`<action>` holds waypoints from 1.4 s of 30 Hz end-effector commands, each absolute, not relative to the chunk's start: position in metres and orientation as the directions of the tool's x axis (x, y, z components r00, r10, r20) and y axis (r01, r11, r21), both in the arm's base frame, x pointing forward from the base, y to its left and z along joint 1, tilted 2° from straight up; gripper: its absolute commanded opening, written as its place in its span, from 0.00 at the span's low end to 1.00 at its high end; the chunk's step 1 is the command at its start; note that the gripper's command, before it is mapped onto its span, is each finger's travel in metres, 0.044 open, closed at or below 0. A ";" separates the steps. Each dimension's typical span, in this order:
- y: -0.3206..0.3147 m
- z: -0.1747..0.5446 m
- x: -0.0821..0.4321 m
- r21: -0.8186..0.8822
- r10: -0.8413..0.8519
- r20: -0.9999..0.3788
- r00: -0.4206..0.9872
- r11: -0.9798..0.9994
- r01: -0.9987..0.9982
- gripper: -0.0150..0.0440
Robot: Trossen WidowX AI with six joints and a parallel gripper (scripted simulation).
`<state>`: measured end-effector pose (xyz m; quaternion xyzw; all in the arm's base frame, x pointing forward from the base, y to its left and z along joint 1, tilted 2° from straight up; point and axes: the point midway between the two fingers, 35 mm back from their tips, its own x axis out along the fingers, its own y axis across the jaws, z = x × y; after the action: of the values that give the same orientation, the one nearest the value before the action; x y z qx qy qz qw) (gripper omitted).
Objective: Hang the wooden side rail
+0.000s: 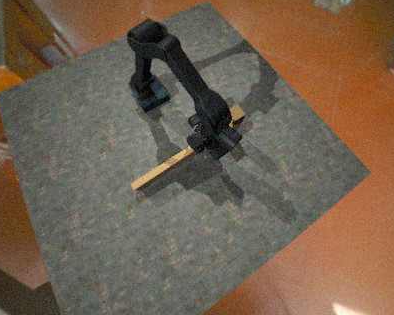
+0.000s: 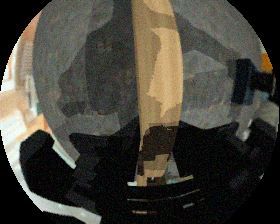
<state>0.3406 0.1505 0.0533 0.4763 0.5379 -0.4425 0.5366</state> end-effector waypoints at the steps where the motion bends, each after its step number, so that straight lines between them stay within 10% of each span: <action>1: 0.153 0.057 0.343 0.045 0.044 -0.998 0.038 0.149 0.988 0.25; 42: 0.157 0.056 0.344 0.045 0.044 -0.998 0.039 0.149 0.988 0.25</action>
<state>0.3415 0.1543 0.0534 0.4768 0.5376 -0.4436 0.5356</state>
